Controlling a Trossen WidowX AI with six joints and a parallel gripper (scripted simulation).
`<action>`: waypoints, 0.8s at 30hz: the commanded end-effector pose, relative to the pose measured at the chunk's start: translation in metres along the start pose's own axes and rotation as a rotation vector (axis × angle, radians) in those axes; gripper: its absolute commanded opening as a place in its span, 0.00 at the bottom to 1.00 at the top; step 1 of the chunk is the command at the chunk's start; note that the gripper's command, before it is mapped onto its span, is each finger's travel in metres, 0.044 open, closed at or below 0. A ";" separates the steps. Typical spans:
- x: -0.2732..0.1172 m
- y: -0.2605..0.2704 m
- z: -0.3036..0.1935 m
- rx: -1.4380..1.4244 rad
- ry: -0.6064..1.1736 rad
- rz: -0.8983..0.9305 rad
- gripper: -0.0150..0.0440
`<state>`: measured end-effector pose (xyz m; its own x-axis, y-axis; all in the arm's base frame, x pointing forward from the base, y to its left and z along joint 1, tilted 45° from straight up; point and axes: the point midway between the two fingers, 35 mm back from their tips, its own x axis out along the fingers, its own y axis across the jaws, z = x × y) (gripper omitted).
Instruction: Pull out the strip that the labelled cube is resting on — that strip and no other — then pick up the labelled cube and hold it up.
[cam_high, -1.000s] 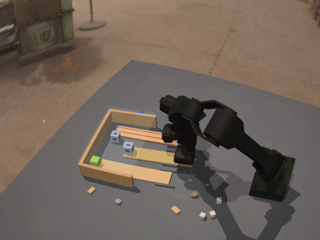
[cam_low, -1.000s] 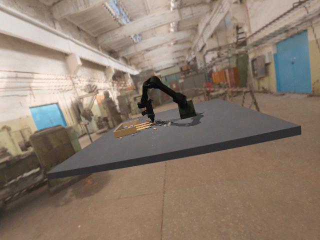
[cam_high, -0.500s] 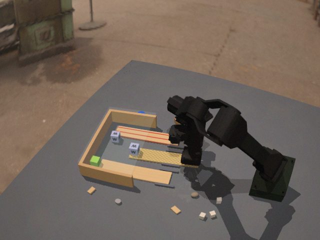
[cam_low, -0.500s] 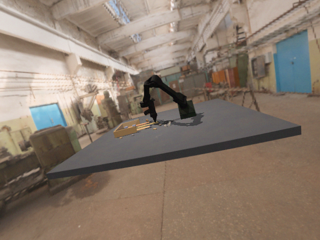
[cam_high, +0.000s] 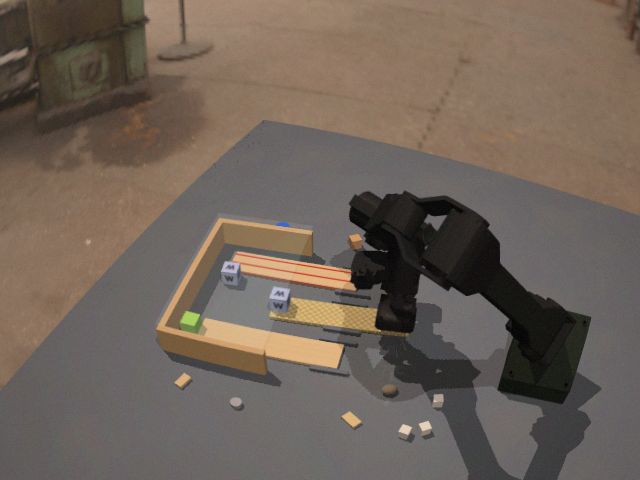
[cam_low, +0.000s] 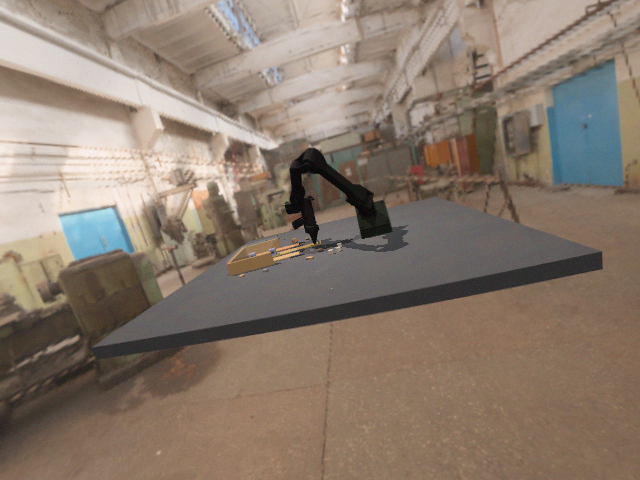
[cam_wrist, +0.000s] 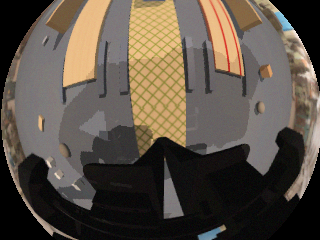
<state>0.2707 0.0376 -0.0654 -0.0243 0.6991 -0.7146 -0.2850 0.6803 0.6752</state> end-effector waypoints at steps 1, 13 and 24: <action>0.005 0.003 -0.015 0.011 0.029 0.007 0.25; 0.004 0.004 -0.034 0.011 0.030 0.007 0.25; 0.004 0.004 -0.050 0.012 0.030 0.007 0.25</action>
<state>0.2357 0.0292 -0.0713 -0.0235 0.6978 -0.7159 -0.2844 0.6819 0.6739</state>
